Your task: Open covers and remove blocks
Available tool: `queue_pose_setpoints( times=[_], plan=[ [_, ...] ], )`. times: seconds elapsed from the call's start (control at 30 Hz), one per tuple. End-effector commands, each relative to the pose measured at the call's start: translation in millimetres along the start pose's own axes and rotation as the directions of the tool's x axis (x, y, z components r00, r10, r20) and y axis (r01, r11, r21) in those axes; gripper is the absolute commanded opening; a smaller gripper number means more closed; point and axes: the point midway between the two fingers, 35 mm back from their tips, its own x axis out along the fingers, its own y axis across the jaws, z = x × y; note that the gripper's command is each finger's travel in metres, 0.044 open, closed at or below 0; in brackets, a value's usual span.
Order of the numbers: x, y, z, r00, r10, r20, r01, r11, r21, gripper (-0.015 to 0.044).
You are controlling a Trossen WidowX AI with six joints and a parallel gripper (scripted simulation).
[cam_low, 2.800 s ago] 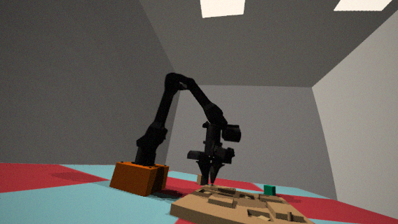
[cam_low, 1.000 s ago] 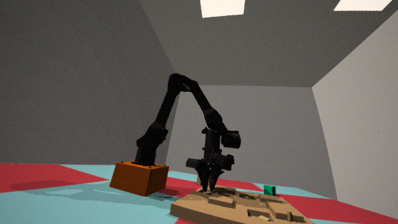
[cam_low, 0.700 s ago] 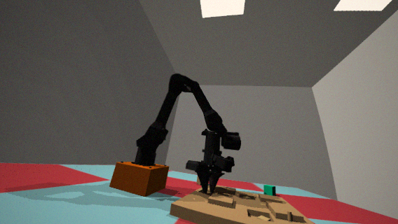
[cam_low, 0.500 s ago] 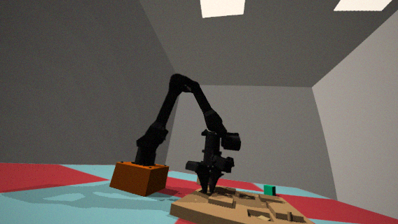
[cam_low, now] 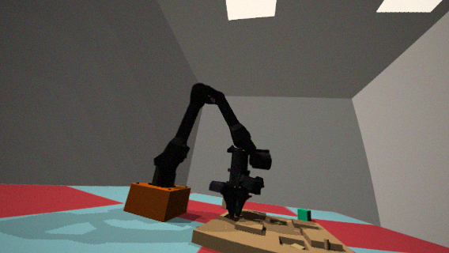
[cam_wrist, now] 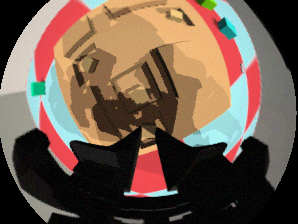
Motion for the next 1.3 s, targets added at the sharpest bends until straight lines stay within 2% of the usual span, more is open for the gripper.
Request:
queue_pose_setpoints(
  times=[0.0, 1.27],
  plan=[
    [-5.2, 1.3, 1.2, 1.0, 0.004, 0.003, -0.004, 1.0, 0.0, 0.008],
    [-61.4, 1.3, 1.3, 1.0, 0.001, -0.003, -0.001, 1.0, -0.003, 0.008]
  ],
)
